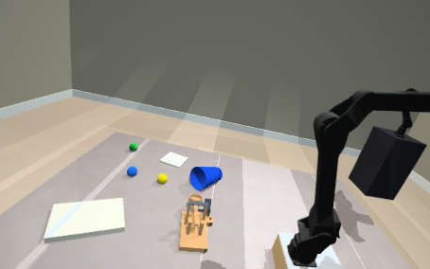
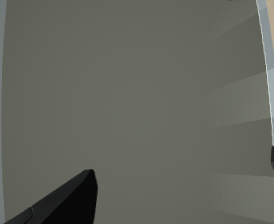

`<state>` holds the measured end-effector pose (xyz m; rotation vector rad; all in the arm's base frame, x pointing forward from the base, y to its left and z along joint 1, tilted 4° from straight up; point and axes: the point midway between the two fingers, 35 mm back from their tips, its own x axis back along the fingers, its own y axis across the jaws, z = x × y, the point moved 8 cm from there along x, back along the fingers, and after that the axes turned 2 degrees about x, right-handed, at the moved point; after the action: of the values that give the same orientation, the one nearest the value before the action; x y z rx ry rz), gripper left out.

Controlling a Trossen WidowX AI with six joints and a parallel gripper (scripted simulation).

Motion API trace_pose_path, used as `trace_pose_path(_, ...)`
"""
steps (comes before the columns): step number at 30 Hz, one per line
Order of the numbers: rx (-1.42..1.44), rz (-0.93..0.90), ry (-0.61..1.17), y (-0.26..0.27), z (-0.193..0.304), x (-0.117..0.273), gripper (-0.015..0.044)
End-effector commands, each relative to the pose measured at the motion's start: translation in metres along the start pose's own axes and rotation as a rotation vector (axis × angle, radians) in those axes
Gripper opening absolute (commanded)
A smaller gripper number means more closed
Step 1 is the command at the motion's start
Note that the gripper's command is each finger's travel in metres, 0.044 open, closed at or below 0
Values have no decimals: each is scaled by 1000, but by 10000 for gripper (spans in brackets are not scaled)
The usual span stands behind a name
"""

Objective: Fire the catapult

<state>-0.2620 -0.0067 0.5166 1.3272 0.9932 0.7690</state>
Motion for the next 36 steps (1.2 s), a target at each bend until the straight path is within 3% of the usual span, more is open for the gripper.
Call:
trace_pose_path(1,2,-1,-3,0,0,0,426)
trace_pose_path(11,113,-30,-166,-2,-12,24,440)
trace_pose_path(36,484,180,-888,-16,-61,176,440)
